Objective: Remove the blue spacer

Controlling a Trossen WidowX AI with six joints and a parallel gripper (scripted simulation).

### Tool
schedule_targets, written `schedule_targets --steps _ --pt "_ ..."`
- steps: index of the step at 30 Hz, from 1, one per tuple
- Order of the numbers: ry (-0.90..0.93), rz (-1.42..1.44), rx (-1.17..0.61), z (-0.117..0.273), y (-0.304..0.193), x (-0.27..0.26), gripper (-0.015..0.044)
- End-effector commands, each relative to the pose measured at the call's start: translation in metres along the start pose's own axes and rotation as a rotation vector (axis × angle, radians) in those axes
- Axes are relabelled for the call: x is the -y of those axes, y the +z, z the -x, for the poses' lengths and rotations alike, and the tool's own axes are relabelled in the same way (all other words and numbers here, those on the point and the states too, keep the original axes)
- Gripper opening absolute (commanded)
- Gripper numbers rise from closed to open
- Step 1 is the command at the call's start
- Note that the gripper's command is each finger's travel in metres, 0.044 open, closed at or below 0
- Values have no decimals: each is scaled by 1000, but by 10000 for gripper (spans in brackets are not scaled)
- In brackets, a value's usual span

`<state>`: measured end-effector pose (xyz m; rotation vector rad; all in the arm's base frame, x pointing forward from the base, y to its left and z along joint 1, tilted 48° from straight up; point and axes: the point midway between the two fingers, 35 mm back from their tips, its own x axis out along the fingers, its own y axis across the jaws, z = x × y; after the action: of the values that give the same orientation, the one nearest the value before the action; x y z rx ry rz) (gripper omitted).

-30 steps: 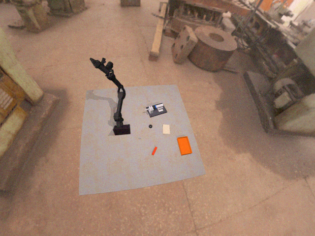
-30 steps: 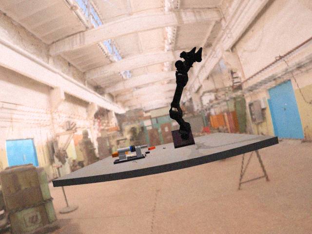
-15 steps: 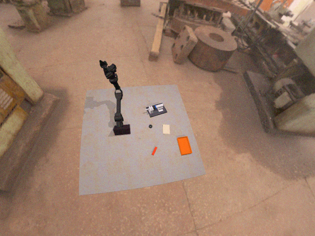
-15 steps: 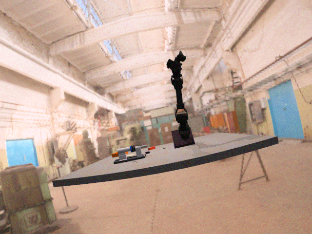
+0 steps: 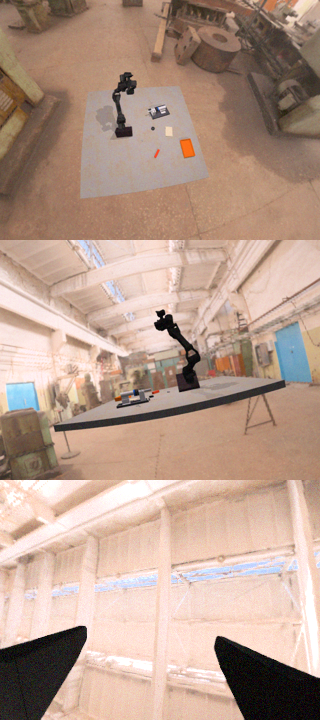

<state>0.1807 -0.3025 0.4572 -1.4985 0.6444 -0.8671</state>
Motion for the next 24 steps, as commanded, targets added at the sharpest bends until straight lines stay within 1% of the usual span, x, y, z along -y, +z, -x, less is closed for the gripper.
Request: schedule_targets --steps 1,6,11,18,24 --pt "60 87 192 3 52 -32 440" --pt "105 211 474 22 126 -75 440" --pt "103 335 765 61 194 -115 440" --pt "26 490 1179 144 269 -164 440" --pt "-105 594 1531 231 307 -202 440"
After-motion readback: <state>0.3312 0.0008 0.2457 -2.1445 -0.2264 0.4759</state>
